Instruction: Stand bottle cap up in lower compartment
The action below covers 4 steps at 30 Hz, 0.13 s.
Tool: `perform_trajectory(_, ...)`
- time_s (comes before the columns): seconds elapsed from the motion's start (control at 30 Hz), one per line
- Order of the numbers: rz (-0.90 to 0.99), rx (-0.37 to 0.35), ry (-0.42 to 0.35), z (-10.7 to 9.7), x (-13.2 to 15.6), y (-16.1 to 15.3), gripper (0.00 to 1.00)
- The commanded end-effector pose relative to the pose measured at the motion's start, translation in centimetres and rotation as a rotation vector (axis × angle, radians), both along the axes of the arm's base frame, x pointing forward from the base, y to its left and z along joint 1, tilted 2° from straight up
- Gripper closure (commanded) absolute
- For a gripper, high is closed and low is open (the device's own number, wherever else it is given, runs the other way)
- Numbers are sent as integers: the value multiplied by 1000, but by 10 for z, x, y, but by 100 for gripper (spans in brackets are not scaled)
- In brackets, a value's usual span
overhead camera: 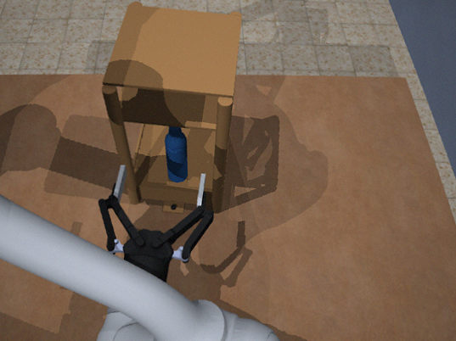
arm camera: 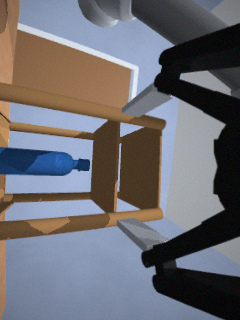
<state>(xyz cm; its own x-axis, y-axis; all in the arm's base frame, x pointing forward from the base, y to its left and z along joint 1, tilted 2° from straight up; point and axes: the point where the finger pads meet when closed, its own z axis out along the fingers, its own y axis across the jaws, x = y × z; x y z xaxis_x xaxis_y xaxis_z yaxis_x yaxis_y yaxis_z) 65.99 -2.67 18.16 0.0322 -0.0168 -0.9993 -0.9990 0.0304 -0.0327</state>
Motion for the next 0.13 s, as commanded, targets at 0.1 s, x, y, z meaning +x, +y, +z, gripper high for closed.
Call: perform_trajectory(0.1,0,0,0,0,0,0,0)
